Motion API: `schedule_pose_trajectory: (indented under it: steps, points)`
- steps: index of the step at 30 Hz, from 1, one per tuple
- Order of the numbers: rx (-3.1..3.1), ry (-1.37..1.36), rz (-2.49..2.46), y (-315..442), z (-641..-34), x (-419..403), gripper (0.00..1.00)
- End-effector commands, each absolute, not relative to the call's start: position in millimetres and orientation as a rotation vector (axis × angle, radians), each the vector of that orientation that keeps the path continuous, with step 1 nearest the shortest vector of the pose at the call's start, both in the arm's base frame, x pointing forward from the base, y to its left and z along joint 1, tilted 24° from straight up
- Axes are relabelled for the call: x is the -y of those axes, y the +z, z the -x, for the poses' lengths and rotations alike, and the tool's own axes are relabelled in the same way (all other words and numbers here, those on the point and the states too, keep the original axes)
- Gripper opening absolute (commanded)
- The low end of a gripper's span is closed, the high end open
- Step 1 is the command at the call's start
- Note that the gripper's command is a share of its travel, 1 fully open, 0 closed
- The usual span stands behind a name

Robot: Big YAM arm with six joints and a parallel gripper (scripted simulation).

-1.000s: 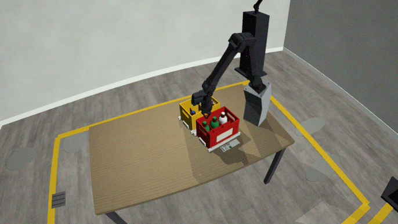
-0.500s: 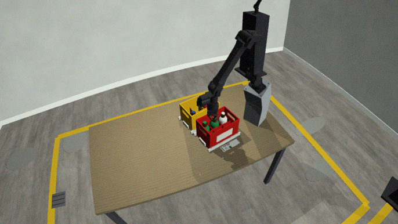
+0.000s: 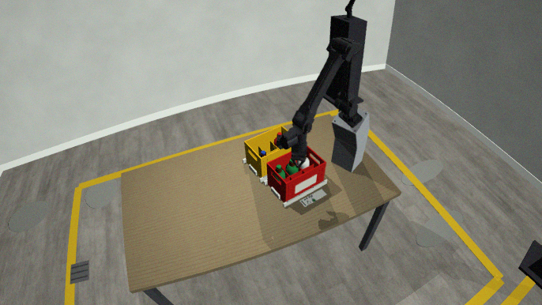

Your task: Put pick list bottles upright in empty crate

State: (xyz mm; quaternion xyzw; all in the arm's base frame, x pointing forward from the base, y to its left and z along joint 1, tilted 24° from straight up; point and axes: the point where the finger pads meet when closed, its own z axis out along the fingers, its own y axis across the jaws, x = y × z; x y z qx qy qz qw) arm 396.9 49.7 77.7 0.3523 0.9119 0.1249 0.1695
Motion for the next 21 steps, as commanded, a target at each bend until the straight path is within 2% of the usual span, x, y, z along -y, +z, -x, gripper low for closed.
schedule_pose_trajectory:
  steps: [1, 21]
  points:
    - [-2.584, 0.367, -1.025, 88, -387, -67, 0.61]
    - [-2.549, 0.41, -1.013, 142, -373, -151, 0.61]
